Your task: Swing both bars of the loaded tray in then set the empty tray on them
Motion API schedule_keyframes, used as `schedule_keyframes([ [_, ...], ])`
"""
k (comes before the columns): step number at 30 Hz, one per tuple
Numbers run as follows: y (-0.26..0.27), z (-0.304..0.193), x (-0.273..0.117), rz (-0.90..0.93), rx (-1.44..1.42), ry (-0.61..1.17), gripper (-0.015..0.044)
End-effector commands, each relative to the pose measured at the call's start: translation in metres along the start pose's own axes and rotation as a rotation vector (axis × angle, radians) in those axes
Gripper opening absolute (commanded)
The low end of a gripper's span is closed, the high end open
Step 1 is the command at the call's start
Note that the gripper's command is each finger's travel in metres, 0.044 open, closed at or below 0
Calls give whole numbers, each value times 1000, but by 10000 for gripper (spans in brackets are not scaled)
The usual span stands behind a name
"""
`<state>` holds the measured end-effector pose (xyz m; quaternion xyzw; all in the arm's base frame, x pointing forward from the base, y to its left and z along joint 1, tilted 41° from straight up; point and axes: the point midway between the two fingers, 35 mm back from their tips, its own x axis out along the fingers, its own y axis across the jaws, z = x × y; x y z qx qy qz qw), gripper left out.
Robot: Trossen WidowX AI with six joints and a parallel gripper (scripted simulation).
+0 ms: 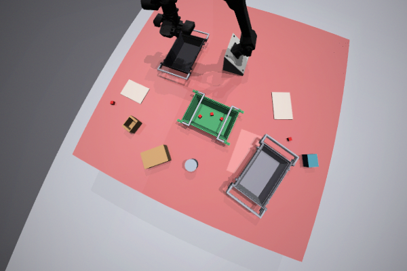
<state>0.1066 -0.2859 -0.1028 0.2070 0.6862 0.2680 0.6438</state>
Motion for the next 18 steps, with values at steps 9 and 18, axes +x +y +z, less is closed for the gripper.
schedule_keyframes([
  [9, 0, 0, 0, -2, 1, 0, 0],
  [18, 0, 0, -2, -2, 1, -1, 184],
])
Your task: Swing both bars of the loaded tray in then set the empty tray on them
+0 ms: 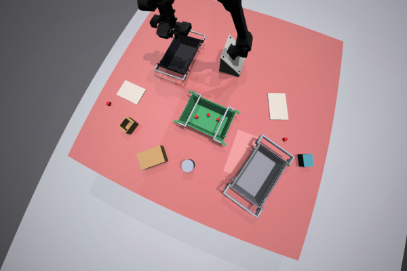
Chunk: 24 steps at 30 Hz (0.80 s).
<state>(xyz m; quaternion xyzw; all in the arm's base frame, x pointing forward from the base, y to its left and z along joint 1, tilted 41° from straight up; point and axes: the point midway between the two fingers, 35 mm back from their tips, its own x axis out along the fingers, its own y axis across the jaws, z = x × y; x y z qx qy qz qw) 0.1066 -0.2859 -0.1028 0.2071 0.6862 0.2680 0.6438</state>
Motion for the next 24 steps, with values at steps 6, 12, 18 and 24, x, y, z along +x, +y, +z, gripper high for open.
schedule_keyframes([
  [6, -1, 0, -47, -20, 5, -5, 341],
  [12, 5, 2, -38, -11, 6, -5, 440],
  [18, 33, 5, 0, -7, 3, -3, 440],
  [24, 69, 2, 40, -3, -1, -1, 440],
])
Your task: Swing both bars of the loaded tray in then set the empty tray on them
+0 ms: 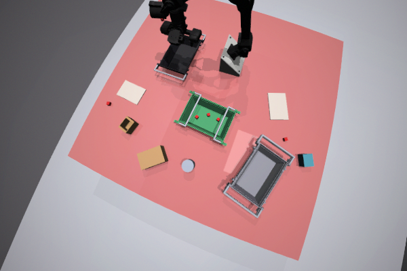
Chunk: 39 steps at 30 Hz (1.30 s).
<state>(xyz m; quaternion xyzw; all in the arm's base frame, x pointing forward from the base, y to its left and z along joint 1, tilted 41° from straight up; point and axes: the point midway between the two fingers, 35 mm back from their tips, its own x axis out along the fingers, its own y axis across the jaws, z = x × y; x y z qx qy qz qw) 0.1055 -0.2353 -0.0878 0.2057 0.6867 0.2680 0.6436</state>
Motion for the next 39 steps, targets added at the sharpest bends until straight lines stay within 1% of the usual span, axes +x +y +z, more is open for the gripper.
schedule_keyframes([
  [1, 27, -2, 26, 0, 0, -2, 440],
  [4, 43, -5, 42, 2, -1, -1, 440],
  [11, 43, -4, 52, 2, -1, -1, 440],
  [25, 44, -3, 128, 3, -2, -1, 440],
  [32, 45, -3, 131, 3, -2, -1, 440],
  [39, 45, -3, 131, 3, -2, -1, 337],
])
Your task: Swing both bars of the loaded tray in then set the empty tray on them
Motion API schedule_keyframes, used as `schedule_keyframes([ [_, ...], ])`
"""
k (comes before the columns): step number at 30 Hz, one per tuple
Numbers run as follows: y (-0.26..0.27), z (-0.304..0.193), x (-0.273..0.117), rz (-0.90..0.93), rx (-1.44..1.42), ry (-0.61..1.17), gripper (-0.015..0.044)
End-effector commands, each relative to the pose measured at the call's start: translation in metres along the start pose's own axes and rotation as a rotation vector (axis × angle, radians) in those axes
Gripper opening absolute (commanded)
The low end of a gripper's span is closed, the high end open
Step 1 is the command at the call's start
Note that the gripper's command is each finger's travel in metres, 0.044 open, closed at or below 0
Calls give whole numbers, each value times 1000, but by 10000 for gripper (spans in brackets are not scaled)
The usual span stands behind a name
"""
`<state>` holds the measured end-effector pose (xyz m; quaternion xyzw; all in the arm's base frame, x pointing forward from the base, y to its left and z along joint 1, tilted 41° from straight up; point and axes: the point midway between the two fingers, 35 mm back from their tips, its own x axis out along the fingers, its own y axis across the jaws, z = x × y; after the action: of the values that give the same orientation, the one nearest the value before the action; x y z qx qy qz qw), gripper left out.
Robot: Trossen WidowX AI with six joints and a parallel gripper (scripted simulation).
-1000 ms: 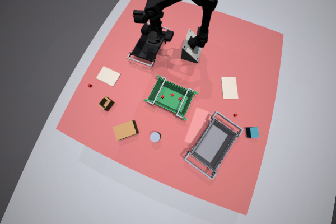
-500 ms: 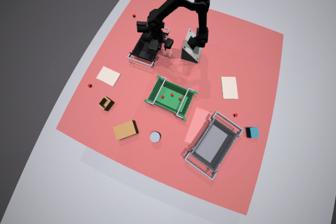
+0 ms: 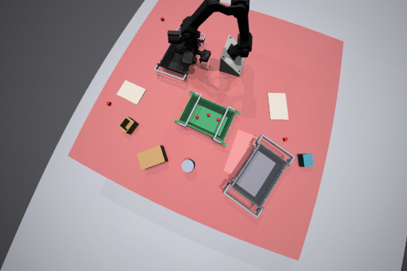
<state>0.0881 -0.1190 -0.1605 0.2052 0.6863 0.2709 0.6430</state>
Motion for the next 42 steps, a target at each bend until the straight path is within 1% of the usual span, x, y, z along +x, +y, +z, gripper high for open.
schedule_keyframes([
  [1, 0, 0, 1, 0, 3, -3, 323],
  [7, 0, 0, 1, 0, 3, -3, 235],
  [38, 0, 0, 1, 0, 3, -3, 28],
  [42, -1, 1, -10, -1, 3, -3, 1],
])
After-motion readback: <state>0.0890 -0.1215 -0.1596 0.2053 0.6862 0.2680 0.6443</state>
